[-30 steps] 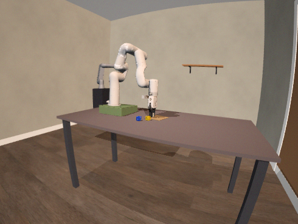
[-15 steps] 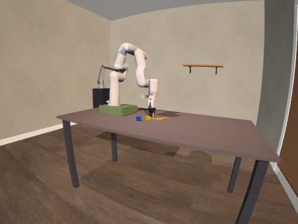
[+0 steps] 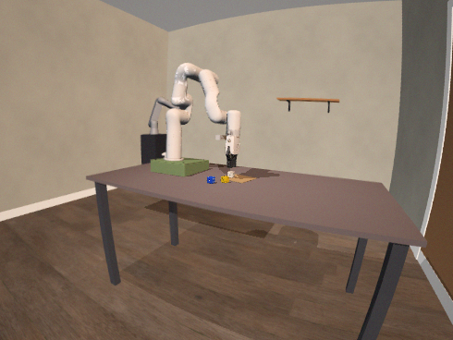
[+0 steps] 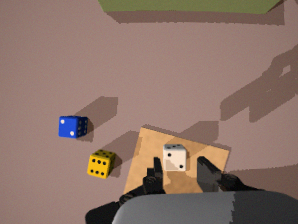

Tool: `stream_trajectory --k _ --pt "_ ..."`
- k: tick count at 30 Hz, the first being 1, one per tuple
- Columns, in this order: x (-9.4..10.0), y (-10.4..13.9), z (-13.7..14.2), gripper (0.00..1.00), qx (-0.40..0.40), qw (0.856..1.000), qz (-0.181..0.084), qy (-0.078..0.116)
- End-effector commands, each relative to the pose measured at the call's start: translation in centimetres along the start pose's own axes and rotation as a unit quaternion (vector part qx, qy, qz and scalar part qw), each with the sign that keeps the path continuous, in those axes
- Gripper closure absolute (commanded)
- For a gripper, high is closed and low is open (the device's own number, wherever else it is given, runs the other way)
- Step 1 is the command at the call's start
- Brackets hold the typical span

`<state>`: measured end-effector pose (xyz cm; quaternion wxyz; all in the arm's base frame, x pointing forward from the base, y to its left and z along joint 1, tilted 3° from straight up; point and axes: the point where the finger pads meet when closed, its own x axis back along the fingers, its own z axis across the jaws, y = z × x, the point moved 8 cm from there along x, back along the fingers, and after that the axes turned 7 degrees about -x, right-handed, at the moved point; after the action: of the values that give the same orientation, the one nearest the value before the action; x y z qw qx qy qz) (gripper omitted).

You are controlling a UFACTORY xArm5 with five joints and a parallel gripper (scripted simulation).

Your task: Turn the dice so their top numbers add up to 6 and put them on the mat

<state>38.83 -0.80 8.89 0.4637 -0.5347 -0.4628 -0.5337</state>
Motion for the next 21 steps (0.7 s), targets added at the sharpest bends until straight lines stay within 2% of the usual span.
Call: stream_trajectory --k 1,9,10,21 --pt "2.8 0.0 -0.1 0.53 0.000 1.000 -0.001 0.000" --pt "3.9 0.0 -0.2 0.53 0.000 1.000 -0.001 0.000" --pt "3.9 0.0 -0.2 0.00 0.000 1.000 -0.001 0.000" --pt "3.9 0.0 -0.2 0.00 0.000 1.000 -0.001 0.000"
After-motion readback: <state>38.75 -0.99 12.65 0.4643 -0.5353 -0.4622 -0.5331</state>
